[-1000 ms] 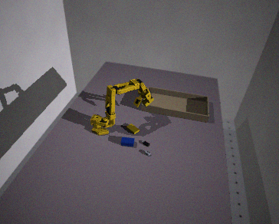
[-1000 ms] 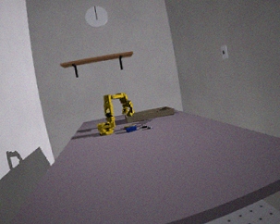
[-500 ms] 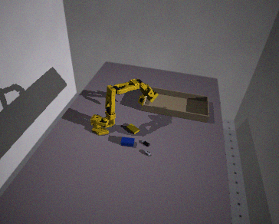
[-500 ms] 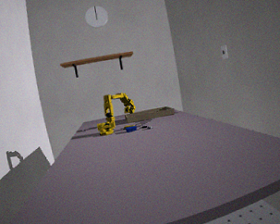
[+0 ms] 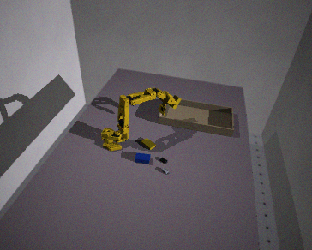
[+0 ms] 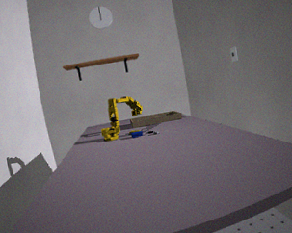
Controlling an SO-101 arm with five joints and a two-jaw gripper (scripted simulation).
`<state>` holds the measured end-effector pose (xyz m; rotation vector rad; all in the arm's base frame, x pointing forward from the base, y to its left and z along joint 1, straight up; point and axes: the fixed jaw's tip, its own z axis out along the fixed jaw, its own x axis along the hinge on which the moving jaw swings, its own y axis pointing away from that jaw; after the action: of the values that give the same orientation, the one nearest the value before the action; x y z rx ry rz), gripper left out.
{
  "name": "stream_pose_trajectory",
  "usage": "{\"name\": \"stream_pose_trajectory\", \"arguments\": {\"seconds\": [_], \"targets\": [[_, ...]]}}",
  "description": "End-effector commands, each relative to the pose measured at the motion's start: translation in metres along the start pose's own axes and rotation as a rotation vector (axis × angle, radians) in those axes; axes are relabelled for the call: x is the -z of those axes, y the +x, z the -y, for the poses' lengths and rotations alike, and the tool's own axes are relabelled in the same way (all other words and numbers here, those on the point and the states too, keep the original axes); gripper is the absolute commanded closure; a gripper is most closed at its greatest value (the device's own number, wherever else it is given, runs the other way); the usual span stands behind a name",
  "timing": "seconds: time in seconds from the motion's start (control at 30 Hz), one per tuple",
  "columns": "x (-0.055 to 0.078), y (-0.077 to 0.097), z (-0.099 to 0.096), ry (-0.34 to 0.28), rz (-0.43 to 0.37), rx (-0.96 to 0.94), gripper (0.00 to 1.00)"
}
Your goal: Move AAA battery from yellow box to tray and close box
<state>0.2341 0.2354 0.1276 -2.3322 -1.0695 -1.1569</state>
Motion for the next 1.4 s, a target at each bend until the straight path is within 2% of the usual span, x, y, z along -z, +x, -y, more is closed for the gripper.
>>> {"name": "stream_pose_trajectory", "arguments": {"seconds": [0.0, 0.37, 0.43, 0.8, 1.37], "targets": [[0.006, 0.022, 0.001, 0.001, -0.112, 0.01, 0.8], [0.01, 0.046, 0.0, -0.007, -0.264, 0.009, 0.8], [0.01, 0.046, 0.0, -0.007, -0.264, 0.009, 0.8], [0.016, 0.064, -0.001, -0.012, -0.379, 0.009, 0.8], [0.022, 0.077, -0.001, -0.017, -0.468, 0.008, 0.8]]}}
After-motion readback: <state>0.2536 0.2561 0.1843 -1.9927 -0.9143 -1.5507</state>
